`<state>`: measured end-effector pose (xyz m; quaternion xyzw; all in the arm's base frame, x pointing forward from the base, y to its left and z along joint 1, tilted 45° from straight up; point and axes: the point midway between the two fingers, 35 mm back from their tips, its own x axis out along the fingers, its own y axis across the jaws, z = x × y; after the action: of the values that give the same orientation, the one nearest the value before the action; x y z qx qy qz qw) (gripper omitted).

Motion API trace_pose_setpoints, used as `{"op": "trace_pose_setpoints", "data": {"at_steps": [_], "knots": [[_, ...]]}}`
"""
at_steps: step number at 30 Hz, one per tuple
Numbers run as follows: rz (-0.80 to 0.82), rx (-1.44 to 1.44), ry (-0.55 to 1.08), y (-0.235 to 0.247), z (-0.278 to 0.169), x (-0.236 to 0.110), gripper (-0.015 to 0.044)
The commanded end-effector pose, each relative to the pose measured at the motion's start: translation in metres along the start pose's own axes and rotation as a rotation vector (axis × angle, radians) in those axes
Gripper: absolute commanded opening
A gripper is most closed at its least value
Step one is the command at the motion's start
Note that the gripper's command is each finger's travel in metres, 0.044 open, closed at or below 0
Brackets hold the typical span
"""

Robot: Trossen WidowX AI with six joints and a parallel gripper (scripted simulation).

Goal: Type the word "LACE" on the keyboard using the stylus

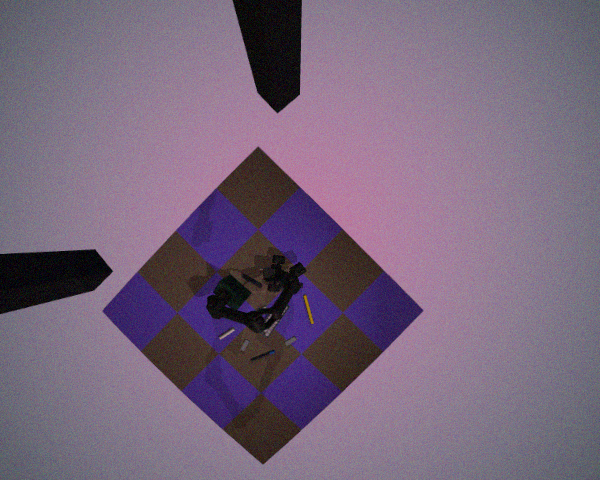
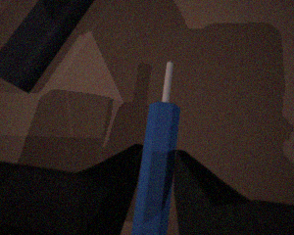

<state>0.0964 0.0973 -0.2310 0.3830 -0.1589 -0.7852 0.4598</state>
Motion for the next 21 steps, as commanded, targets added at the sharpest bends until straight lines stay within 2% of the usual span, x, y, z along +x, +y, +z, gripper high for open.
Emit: {"op": "trace_pose_setpoints", "data": {"at_steps": [1,10,15,21], "knots": [[-0.001,0.000,0.001,0.000,0.000,-0.001,0.0000],[-0.002,-0.002,0.001,-0.001,0.023,-0.041,0.0000],[0.002,-0.004,0.006,0.000,0.023,-0.041,0.0000],[-0.079,0.206,-0.003,0.007,0.017,-0.052,0.0000]]}}
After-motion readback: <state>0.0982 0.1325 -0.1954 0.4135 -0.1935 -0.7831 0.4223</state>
